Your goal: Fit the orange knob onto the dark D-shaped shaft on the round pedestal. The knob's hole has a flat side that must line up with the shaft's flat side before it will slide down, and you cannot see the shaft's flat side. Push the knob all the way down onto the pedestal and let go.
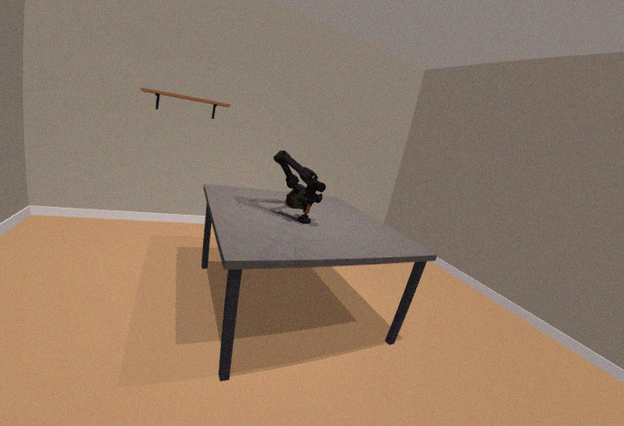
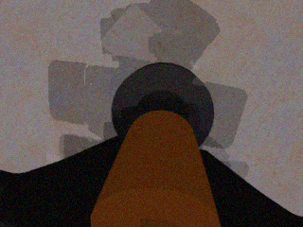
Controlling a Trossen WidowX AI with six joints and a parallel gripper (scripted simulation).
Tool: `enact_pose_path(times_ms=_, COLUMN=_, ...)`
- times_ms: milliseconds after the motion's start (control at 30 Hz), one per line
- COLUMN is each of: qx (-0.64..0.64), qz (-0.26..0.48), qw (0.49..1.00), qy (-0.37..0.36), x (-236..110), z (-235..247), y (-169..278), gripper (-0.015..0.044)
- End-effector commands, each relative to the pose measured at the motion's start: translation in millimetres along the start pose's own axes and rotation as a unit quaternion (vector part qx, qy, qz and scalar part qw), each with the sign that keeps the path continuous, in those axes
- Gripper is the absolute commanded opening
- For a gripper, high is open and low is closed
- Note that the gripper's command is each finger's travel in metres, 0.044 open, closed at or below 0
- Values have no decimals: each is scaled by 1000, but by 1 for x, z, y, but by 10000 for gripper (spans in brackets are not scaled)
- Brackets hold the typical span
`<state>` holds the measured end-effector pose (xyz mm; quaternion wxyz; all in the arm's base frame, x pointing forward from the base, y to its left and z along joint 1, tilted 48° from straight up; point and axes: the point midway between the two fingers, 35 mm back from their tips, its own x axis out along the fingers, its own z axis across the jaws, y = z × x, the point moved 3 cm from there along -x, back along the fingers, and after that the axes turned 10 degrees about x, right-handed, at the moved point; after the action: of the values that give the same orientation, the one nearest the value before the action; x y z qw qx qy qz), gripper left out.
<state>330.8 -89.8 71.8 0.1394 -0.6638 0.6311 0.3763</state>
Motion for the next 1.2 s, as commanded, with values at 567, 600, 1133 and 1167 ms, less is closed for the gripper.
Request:
enact_pose_path(times_ms=567, qx=-102, qz=-1, qw=995, qy=1, x=2, z=0, y=0, gripper=0)
enact_pose_path(times_ms=600, qx=-102, qz=-1, qw=995, qy=1, x=3, z=0, y=0, gripper=0)
enact_pose_path(times_ms=1133, qx=-176, qz=0, qw=984, qy=1, x=-1, z=-1, y=-1, gripper=0)
enact_pose_path(times_ms=1167, qx=-191, qz=0, qw=982, qy=1, x=0, z=-1, y=0, gripper=0)
